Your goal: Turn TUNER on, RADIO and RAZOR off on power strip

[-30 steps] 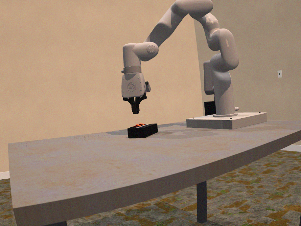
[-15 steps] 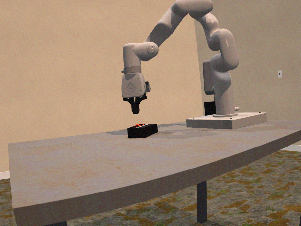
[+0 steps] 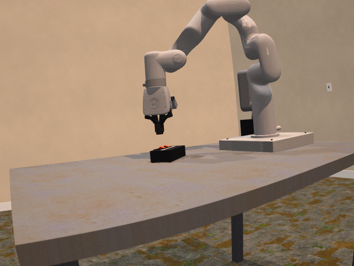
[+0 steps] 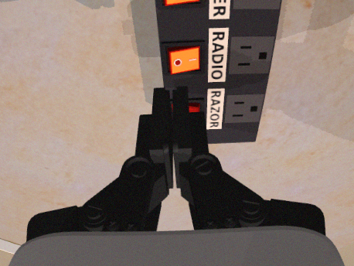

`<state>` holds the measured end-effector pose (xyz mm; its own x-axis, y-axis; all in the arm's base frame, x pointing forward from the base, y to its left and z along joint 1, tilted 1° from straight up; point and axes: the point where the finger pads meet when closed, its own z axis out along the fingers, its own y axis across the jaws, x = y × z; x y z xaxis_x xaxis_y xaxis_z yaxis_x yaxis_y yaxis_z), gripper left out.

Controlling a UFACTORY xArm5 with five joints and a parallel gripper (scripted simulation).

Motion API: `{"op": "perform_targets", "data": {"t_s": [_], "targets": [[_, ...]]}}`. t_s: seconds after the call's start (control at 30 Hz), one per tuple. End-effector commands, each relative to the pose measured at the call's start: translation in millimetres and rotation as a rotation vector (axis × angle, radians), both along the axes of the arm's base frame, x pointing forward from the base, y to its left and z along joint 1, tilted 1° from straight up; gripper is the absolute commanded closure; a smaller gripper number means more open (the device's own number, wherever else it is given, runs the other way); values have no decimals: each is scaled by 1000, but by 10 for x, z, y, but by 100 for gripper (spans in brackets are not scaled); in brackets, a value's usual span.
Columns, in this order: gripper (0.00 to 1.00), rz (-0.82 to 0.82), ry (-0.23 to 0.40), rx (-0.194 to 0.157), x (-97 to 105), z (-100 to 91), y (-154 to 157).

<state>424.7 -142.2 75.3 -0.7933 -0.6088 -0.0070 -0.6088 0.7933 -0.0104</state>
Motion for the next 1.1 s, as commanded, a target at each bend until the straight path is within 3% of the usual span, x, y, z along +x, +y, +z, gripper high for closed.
{"op": "perform_targets", "data": {"t_s": [0.0, 1.07], "targets": [[100, 0, -3, -1, 12, 1, -3], [100, 0, -3, -1, 19, -333, -2]]}}
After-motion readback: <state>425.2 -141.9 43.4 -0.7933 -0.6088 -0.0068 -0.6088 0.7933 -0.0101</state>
